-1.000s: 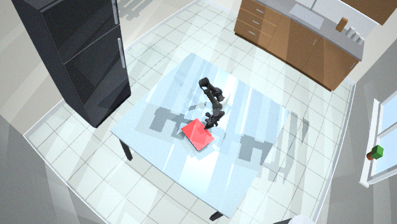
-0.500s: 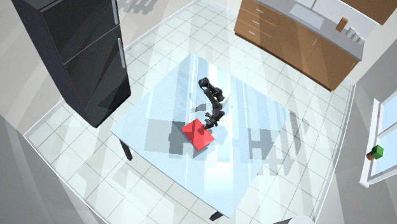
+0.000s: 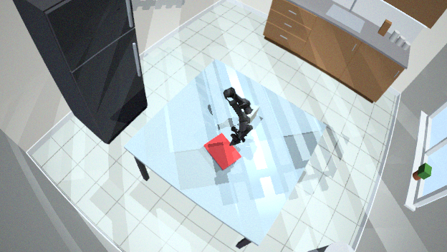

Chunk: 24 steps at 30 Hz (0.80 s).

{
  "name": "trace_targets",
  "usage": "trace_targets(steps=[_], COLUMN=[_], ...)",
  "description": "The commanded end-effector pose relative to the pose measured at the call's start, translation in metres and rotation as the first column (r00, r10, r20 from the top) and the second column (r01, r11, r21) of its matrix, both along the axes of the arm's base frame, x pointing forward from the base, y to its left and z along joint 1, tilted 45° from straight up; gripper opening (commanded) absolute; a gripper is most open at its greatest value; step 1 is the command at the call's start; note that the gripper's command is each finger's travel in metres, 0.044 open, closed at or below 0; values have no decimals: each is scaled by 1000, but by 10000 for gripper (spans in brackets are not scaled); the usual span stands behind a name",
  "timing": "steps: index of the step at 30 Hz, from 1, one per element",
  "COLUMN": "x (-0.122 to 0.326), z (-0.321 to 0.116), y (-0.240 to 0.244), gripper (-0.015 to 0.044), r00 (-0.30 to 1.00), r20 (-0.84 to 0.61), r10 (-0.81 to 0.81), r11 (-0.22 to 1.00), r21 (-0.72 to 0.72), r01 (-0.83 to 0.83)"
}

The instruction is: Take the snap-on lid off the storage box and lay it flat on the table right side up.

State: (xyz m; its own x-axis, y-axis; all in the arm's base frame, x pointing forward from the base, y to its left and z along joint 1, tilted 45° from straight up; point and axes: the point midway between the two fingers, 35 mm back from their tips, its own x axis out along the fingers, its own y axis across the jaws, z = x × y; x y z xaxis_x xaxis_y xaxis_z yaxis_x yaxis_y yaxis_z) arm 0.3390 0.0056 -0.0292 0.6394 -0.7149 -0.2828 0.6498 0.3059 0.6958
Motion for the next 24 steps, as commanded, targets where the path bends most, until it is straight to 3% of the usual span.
trace_targets(steps=[1,24], x=[1,3], z=[0,9], y=[-1,8], gripper=[0,0], r00=[1000,1000], r20=[-1,-1], r10=[1,0], r11=[1000,1000], r21=[2,3], r01=[-1,0])
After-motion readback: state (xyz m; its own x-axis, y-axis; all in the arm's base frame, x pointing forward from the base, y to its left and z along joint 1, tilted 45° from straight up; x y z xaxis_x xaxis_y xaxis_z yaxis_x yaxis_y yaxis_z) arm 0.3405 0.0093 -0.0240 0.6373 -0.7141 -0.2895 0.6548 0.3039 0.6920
